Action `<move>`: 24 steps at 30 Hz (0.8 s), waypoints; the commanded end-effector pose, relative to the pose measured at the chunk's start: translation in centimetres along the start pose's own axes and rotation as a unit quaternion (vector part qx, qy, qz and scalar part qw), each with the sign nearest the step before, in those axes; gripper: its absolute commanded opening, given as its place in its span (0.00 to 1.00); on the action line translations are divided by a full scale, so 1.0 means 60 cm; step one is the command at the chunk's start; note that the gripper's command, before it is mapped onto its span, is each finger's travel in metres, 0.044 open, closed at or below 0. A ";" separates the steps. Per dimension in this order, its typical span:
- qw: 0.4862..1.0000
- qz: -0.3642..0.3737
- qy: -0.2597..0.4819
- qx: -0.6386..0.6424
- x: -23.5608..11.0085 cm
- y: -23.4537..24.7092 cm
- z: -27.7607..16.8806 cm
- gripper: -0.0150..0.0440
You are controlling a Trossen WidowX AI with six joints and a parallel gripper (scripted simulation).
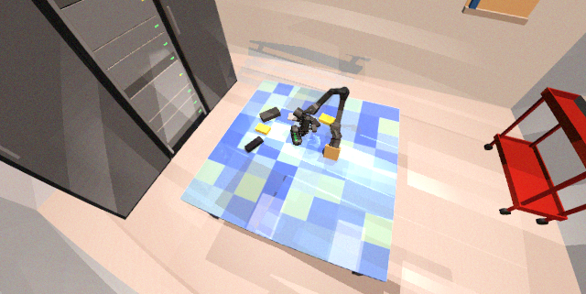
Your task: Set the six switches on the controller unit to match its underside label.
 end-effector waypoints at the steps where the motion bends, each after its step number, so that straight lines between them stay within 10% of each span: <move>1: 1.000 0.001 0.000 0.000 0.001 0.004 0.001 0.25; 24: 1.000 0.002 0.001 0.000 0.008 0.037 0.011 0.25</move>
Point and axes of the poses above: the point midway between the two fingers, 35 mm back from their tips, its own x axis out along the fingers, its own y axis across the jaws, z = x × y, the point moved 1 cm from there along -x, back along the fingers, and after that the axes turned 12 degrees about -x, right-handed, at the moved point
